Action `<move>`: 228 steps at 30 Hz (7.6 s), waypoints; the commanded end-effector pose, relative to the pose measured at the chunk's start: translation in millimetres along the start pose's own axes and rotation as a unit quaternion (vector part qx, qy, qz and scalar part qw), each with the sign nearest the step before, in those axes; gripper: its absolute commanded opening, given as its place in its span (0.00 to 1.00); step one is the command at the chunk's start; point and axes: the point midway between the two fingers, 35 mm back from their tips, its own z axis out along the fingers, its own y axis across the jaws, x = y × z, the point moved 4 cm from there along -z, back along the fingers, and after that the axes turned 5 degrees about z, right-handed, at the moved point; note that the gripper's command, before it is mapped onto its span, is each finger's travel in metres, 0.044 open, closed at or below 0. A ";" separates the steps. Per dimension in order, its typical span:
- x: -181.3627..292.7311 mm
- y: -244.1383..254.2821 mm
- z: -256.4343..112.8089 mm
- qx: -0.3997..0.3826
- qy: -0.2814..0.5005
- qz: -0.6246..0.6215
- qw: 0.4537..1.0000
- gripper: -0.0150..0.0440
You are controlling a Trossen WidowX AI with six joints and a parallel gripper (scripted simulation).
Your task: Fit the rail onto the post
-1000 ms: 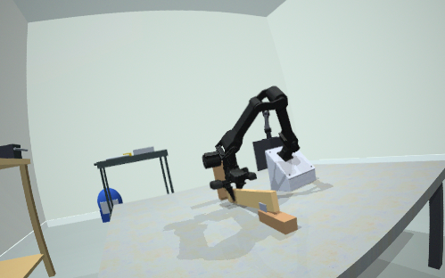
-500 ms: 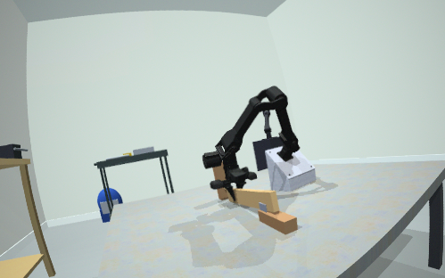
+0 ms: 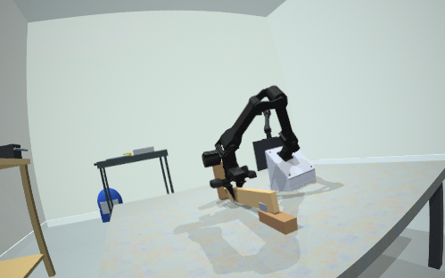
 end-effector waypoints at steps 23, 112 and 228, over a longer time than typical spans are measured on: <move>-0.8 -5.8 -16.4 0.006 -0.003 -0.003 1.000 0.25; 0.7 -1.7 -25.0 0.006 -0.003 -0.003 1.000 0.25; 36.3 -6.7 -25.7 0.007 -0.002 -0.003 1.000 0.25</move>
